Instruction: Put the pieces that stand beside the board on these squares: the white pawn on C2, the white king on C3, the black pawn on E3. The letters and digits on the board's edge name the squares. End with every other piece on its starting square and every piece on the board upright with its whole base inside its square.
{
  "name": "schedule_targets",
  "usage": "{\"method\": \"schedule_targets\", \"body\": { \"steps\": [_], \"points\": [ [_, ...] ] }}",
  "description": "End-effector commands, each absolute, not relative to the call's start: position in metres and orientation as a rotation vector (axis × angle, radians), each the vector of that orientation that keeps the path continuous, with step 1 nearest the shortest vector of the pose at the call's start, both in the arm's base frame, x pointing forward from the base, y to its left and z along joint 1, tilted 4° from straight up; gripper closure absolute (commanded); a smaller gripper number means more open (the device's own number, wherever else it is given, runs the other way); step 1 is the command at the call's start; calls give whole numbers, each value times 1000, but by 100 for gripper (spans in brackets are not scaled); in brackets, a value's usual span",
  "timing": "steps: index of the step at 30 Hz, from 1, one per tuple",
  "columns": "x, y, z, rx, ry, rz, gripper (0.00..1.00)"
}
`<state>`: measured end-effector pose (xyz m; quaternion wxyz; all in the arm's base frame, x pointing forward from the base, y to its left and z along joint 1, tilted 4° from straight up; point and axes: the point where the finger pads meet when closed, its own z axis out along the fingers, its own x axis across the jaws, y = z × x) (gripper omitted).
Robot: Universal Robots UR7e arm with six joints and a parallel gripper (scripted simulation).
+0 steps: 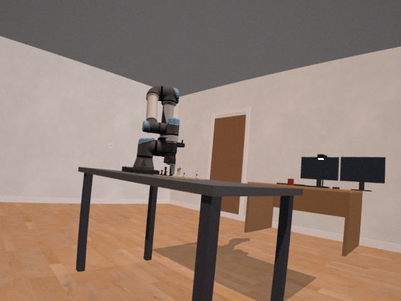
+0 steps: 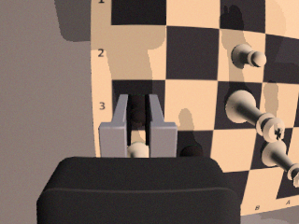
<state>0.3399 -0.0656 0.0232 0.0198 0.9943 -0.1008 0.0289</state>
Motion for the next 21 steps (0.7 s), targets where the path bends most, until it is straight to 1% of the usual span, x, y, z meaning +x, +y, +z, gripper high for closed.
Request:
{"method": "schedule_targets", "body": {
  "steps": [1,21],
  "points": [
    [340,-66,23,3084,-313,91,100],
    [340,-66,20,3084,-313,91,100]
  ]
}}
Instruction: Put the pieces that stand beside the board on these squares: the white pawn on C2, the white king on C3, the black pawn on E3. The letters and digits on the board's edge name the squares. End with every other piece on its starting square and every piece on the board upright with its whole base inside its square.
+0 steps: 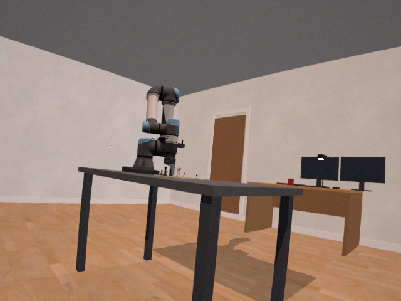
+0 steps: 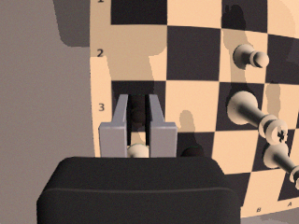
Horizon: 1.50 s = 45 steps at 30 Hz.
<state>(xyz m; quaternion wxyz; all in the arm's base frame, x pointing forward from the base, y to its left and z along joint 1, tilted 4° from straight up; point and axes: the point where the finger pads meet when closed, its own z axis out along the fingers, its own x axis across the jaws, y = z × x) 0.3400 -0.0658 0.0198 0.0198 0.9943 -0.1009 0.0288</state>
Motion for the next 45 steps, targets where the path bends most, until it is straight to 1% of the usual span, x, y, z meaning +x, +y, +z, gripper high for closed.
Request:
{"method": "schedule_targets", "body": {
  "steps": [1,30,31,33,34,38,39,41,42,44,45],
  "points": [
    [340,-66,20,3084,-313,91,100],
    [340,-66,20,3084,-313,91,100],
    [340,-66,20,3084,-313,91,86],
    [340,-66,20,3084,-313,91,86],
    [340,-66,20,3084,-313,91,73],
    [340,-66,20,3084,-313,91,73],
    [340,-66,20,3084,-313,91,59],
    [340,-66,20,3084,-313,91,59],
    [340,-66,20,3084,-313,91,46],
    [340,-66,20,3084,-313,91,46],
    [340,-66,20,3084,-313,91,32]
  ]
}}
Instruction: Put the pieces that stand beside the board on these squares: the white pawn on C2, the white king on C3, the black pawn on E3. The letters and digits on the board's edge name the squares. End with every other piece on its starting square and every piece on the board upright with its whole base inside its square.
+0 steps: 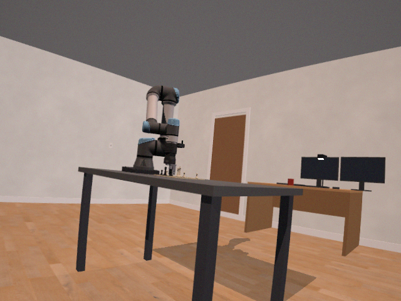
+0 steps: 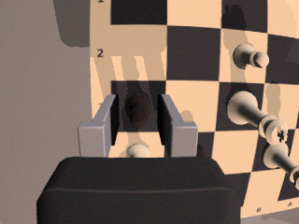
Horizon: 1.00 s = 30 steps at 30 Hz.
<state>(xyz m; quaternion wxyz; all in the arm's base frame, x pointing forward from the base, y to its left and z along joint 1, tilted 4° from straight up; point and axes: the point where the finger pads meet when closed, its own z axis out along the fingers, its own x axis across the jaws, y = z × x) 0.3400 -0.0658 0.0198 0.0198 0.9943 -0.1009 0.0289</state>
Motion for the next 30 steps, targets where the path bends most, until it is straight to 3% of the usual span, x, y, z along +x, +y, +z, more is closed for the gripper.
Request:
{"method": "schedule_targets", "body": {
  "steps": [1,16,30],
  "points": [
    [340,-66,20,3084,-313,91,32],
    [340,-66,24,3084,-313,91,32],
    [337,-64,72,3084,-313,91,32]
  ]
}}
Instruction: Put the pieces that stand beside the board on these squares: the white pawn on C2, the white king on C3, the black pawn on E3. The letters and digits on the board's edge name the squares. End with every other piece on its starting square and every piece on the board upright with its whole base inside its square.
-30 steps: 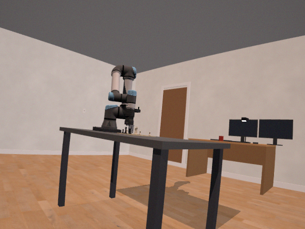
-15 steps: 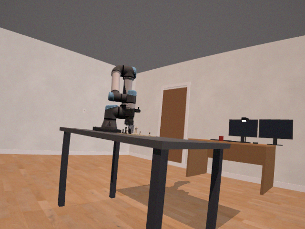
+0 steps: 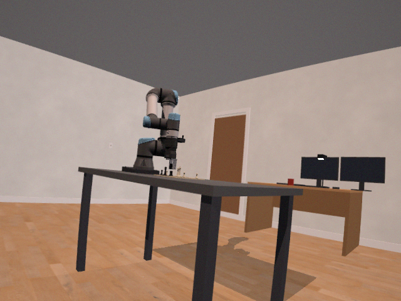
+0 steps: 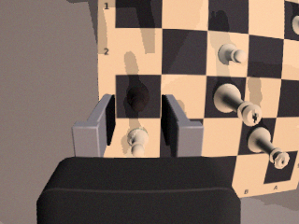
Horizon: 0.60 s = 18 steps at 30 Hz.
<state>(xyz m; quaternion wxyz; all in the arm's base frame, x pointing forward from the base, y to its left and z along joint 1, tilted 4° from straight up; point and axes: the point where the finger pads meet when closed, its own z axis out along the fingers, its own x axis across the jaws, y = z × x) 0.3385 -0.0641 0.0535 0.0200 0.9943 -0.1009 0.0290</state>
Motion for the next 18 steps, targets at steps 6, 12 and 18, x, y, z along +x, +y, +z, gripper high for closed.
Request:
{"method": "schedule_targets", "body": {
  "steps": [6,12,18],
  "points": [
    [336,-62,99,3084,-313,91,32],
    [335,-62,109,3084,-313,91,32],
    [335,-62,110,3084,-313,91,0]
  ]
}}
